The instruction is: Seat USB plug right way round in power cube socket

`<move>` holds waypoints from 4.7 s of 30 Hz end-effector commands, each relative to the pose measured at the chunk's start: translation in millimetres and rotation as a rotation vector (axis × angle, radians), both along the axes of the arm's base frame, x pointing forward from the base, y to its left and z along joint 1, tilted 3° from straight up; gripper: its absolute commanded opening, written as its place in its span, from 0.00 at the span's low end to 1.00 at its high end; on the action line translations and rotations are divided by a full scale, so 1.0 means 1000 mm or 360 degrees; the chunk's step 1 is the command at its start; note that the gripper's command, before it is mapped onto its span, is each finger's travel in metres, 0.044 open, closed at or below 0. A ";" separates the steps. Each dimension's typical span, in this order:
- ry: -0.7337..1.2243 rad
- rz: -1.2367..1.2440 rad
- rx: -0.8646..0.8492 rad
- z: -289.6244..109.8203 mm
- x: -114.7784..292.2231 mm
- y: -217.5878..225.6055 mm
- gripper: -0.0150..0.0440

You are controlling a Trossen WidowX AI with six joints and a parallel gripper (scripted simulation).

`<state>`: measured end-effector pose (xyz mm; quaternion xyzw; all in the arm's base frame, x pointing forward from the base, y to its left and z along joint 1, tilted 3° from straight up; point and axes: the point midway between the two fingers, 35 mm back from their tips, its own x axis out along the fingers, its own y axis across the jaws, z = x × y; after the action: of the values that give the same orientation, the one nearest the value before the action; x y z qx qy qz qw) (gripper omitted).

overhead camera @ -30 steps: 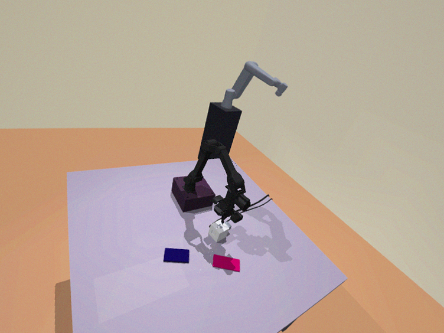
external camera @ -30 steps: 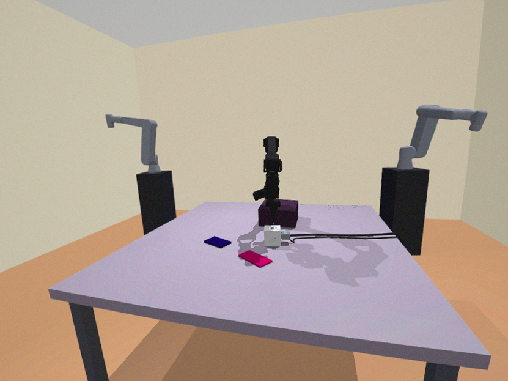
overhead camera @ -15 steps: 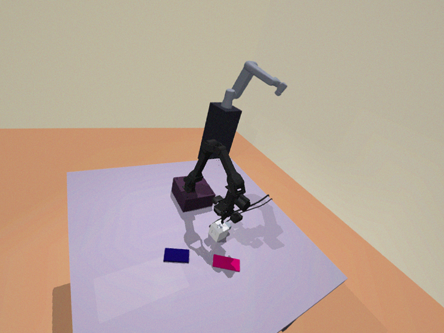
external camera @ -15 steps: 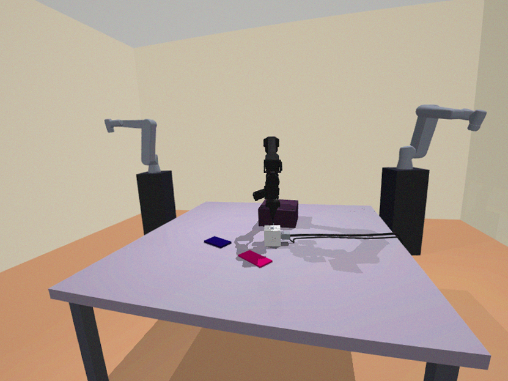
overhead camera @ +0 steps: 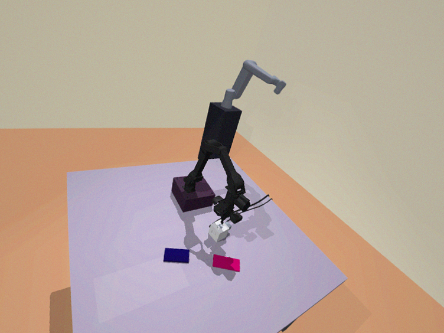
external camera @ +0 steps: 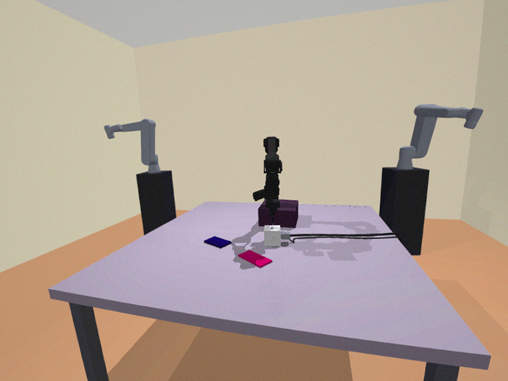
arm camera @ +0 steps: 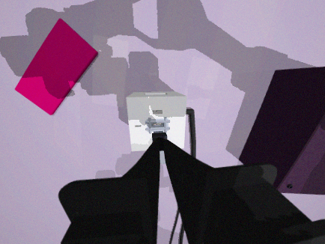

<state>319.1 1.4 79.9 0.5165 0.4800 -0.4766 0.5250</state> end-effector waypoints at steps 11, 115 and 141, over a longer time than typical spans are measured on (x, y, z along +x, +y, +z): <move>0.0001 -0.0015 -0.0016 -0.002 0.000 -0.001 0.25; 0.0002 -0.0033 -0.0034 -0.015 0.001 -0.003 0.25; 0.0002 -0.0033 -0.0034 -0.018 0.001 -0.003 0.25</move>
<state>320.3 -1.0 62.9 0.5156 0.4717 -0.4854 0.5255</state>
